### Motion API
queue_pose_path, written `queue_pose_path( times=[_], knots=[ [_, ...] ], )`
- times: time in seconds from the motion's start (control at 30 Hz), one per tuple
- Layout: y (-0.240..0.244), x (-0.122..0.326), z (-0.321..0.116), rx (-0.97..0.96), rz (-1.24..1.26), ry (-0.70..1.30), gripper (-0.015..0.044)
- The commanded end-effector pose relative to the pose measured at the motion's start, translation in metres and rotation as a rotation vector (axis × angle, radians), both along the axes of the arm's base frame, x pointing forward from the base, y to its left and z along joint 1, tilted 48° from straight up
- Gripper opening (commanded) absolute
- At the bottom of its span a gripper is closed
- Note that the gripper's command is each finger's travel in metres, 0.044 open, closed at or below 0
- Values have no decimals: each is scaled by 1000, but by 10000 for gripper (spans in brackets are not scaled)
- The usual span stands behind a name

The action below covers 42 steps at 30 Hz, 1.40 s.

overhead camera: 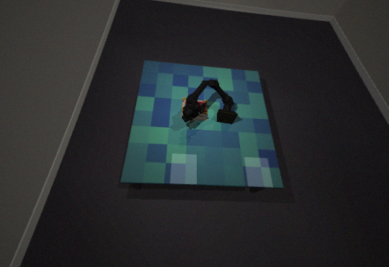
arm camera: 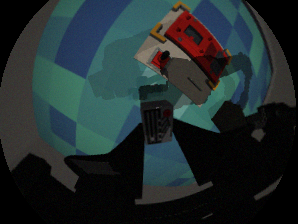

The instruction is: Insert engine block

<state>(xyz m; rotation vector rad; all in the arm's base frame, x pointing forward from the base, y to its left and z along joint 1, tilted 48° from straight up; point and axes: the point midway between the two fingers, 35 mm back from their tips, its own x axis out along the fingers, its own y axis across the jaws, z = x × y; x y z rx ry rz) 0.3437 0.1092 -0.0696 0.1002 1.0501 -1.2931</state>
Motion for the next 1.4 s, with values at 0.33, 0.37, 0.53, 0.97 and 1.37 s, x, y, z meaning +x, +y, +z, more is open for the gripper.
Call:
queue_pose_path(
  times=[0.33,0.37,0.53,0.97,1.37],
  knots=[
    [-7,5,22,19,48,52,0],
    [-10,6,23,22,57,61,0],
    [-24,9,31,33,100,104,0],
    [-62,13,52,54,214,218,0],
    [-97,12,70,67,316,323,0]
  ],
)
